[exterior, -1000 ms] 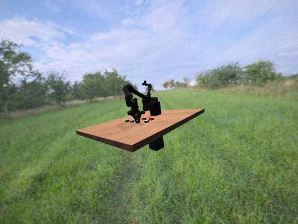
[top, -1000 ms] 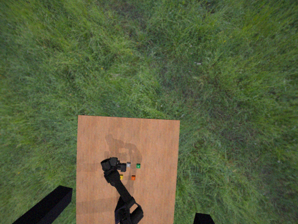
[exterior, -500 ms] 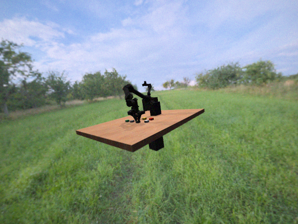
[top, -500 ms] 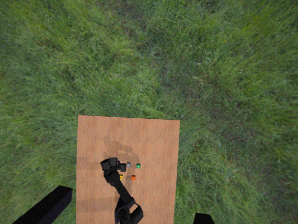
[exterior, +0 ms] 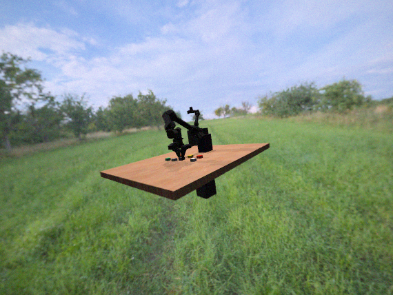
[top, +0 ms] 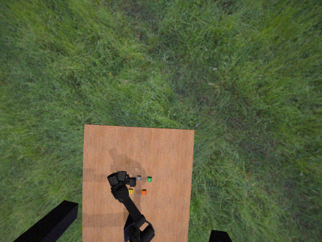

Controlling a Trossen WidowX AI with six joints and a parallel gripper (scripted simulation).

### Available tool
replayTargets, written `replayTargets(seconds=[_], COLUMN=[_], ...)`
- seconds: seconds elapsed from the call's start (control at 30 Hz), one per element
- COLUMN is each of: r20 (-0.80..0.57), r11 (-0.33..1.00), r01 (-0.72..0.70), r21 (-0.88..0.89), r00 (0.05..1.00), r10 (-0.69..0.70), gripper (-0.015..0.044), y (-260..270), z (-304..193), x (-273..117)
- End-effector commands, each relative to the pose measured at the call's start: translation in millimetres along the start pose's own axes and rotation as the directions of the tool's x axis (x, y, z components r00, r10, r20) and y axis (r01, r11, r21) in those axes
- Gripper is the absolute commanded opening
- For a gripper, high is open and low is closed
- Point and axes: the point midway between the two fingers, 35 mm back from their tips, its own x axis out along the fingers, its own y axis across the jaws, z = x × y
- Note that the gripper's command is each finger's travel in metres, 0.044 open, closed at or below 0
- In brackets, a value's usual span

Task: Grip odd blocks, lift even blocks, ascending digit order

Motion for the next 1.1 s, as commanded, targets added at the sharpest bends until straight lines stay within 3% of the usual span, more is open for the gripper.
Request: replayTargets(seconds=[0.0,0.73,1.07], r20=[0.001,0.001,0.001], r11=[1.000,1.000,1.000], r01=[-0.001,0.000,0.000], r21=[0.006,0.006,0.006], r00=[1.000,1.000,1.000], r10=[0.001,0.000,0.000], gripper=[0.0120,0.0120,0.0383], y=[0,0,0], z=[1,1,1], x=[-1,14,14])
